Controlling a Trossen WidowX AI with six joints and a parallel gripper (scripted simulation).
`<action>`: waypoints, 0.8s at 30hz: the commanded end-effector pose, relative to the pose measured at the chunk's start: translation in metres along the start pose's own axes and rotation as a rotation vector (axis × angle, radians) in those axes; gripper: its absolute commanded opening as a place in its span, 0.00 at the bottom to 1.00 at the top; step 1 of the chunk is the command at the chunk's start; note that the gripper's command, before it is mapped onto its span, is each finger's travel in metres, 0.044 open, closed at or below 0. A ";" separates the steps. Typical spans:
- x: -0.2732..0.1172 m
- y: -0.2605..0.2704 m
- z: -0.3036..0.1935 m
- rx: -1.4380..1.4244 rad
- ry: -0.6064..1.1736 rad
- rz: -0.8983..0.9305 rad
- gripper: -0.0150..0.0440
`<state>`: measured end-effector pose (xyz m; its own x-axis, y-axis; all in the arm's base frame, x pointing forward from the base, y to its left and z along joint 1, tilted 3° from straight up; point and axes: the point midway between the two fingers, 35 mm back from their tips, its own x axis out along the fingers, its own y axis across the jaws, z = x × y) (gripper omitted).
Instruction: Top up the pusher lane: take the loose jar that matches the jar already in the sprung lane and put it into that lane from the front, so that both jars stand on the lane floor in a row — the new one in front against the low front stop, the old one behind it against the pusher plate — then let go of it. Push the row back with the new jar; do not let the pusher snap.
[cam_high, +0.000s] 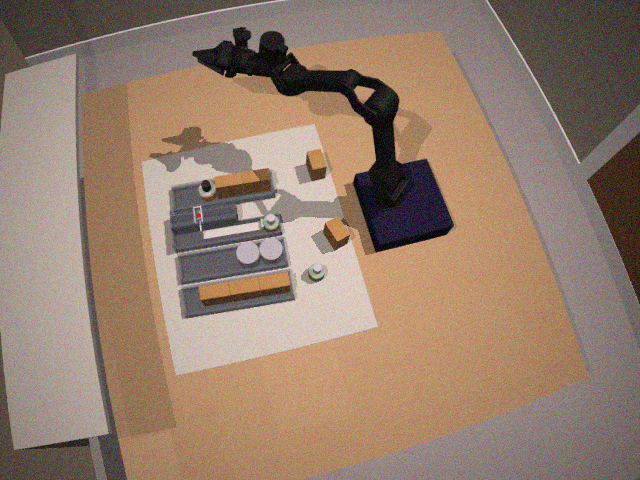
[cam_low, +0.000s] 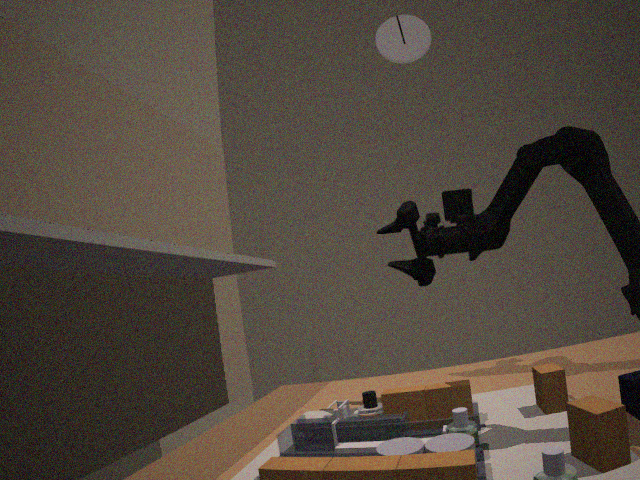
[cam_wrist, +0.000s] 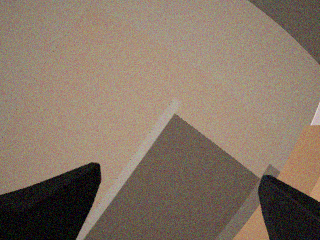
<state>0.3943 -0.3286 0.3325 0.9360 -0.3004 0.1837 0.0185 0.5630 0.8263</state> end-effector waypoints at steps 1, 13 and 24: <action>0.000 0.000 -0.001 0.002 0.003 -0.002 0.98; 0.017 0.015 -0.170 0.099 0.357 -0.193 1.00; -0.057 0.048 -0.351 -0.052 0.840 -0.403 1.00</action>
<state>0.4774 -0.0547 0.1924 0.8678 0.1159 -0.4832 0.3610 0.5213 0.7733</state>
